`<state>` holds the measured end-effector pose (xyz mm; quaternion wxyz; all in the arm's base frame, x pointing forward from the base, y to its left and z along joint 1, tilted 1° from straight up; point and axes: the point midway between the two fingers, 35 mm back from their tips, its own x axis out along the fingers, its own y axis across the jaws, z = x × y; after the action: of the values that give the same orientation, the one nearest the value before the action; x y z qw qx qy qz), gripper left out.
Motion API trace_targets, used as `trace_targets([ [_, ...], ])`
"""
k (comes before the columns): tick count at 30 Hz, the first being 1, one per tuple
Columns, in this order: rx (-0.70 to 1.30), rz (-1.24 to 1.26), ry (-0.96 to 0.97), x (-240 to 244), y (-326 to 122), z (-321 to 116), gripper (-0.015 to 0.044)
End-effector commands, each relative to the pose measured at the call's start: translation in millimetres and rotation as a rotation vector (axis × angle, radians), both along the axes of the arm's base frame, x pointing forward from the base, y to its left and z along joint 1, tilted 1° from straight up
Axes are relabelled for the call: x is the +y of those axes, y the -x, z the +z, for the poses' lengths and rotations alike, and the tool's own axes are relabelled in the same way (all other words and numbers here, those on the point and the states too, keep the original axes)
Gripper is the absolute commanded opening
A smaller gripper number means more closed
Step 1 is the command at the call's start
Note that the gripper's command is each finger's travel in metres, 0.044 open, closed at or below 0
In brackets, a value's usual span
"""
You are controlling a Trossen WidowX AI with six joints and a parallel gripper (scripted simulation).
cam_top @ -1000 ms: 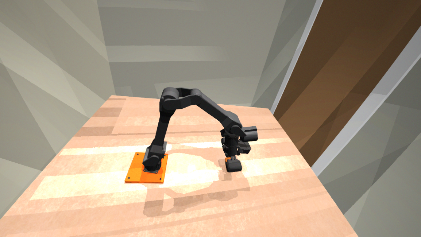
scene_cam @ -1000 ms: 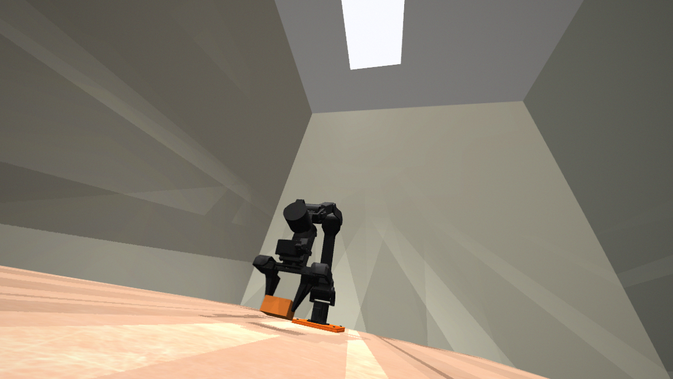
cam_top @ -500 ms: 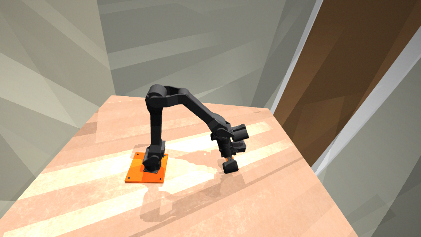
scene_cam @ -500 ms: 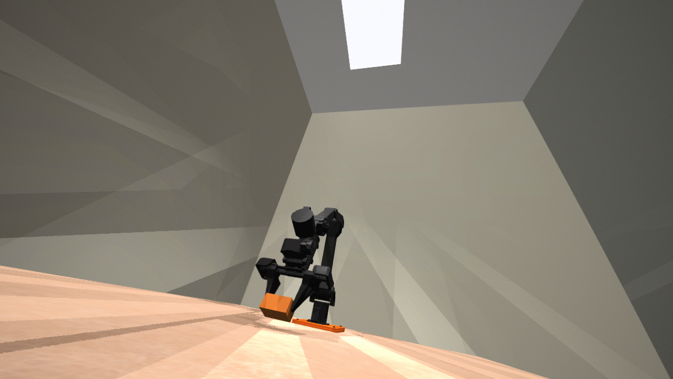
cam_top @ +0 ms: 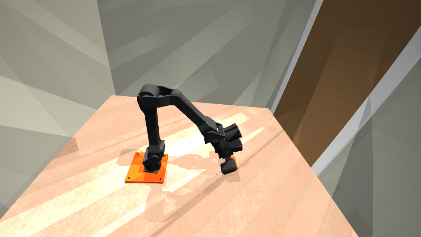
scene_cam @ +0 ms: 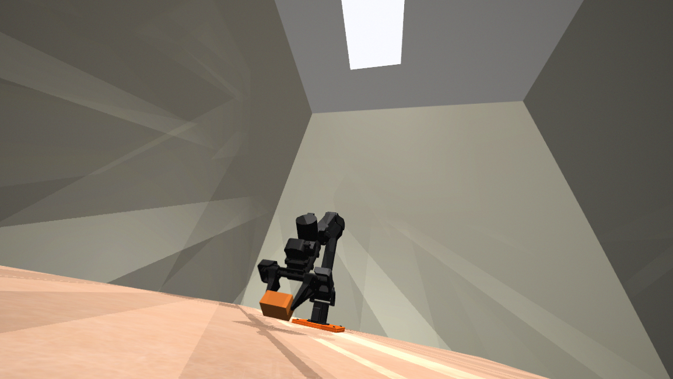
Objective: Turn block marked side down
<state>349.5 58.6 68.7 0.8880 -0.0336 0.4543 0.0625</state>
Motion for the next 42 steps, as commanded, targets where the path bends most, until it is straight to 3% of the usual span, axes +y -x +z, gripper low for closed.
trace_targets([
  [1, -0.041, 0.0, -0.002, 0, -4, -8, 0.0],
  [20, -0.324, 0.002, -0.042, 2, -12, -33, 0.0],
  [42, -0.567, 0.002, -0.077, -2, 6, -25, 0.0],
])
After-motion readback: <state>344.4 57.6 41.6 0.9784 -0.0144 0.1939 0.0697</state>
